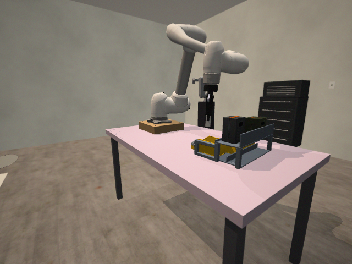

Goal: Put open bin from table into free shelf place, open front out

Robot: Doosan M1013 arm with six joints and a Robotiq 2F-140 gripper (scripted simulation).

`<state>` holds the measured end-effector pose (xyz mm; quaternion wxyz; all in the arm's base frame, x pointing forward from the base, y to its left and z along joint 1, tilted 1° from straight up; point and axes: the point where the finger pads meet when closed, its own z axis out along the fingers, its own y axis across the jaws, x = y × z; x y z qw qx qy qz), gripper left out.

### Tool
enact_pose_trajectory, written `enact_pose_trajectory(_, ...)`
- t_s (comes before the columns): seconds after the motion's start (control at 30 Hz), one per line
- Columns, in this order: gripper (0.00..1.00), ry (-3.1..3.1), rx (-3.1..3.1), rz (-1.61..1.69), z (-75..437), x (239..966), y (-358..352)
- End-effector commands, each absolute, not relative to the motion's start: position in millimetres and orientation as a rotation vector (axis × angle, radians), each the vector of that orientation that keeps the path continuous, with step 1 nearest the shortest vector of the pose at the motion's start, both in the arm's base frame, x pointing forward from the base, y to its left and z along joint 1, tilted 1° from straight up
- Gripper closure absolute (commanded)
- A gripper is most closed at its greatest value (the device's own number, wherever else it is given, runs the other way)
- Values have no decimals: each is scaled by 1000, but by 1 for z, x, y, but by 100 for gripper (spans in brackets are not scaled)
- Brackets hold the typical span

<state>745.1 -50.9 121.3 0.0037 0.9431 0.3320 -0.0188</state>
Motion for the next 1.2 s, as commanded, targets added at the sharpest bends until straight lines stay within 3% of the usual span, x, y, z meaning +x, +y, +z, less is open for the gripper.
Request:
enact_pose_trajectory(0.0,100,1323,2855,-33,118,733,-59)
enact_pose_trajectory(0.83,100,2353,2067,15,102,671,-93)
enact_pose_trajectory(1.17,100,2401,2008,16,101,668,-95)
